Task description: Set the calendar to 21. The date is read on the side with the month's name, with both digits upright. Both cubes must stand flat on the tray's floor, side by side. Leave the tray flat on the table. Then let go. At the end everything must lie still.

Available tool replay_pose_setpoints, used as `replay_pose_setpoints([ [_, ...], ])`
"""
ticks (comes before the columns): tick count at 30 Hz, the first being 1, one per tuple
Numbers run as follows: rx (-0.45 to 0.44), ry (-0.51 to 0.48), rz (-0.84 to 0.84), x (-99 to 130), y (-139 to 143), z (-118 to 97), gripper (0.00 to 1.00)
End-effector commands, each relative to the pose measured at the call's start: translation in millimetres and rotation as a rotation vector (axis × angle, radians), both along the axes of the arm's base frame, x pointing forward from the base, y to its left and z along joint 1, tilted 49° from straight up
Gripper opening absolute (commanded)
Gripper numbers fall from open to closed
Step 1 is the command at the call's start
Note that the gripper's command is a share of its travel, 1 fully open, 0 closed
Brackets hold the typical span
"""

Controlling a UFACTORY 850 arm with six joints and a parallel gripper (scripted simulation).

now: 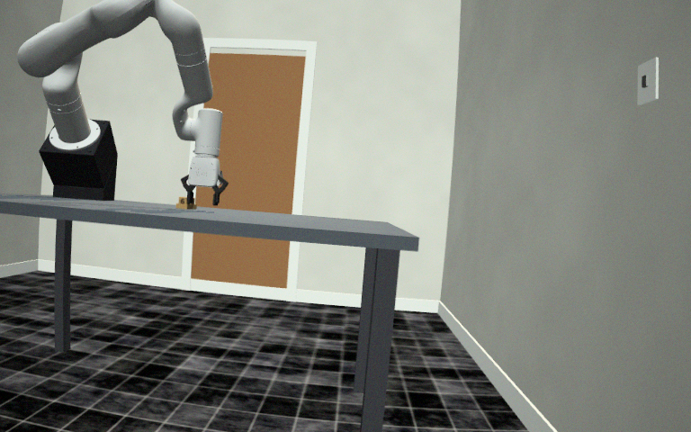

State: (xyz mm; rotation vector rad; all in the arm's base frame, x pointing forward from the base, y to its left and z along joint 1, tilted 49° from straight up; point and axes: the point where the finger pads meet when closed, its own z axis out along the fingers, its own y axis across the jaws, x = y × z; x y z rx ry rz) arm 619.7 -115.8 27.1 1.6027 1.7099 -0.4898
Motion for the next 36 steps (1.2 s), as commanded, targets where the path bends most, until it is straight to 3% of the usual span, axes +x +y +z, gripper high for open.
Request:
replay_pose_setpoints([
  [1, 0.000, -0.001, 0.001, 0.5, 0.5, 0.5, 1.00],
  [18, 0.000, -0.001, 0.001, 0.2, 1.4, 1.2, 1.00],
  [36, 0.000, -0.001, 0.001, -8.5, 26.2, 24.4, 1.00],
])
